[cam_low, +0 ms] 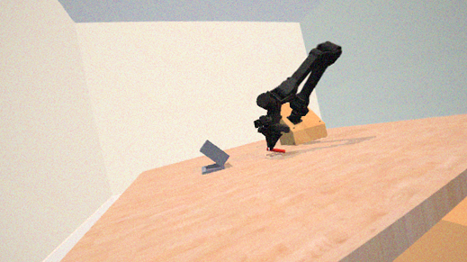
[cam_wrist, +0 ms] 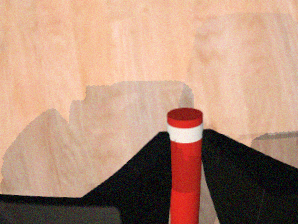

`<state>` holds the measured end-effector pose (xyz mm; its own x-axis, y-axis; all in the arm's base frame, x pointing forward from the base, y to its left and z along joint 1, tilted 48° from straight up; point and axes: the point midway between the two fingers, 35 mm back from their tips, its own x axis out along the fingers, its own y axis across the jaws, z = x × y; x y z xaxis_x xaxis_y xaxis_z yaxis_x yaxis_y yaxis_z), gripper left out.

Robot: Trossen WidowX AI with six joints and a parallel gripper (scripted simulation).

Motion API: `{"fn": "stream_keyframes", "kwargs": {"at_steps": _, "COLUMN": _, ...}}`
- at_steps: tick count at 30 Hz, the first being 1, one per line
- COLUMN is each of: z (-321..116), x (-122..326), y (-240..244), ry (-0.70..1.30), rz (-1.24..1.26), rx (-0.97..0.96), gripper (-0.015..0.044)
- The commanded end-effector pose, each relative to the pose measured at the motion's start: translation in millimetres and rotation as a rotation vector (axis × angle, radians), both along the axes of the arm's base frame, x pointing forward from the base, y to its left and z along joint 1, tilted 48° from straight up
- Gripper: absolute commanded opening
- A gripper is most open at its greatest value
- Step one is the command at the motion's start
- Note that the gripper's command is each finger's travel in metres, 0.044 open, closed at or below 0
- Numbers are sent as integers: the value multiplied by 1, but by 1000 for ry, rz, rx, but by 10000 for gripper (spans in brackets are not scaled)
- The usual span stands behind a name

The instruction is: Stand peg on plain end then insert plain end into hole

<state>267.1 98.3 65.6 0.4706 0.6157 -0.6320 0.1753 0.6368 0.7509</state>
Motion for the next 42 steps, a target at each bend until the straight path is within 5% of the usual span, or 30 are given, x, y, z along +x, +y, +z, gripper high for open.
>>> {"fn": "stream_keyframes", "kwargs": {"at_steps": 1, "z": 1, "x": -2, "y": -1, "ry": -19, "rz": -26, "rx": -6, "gripper": 49}}
{"fn": "stream_keyframes", "kwargs": {"at_steps": 42, "z": 11, "x": -27, "y": -6, "ry": -245, "rz": -294, "rx": -67, "gripper": 49}}
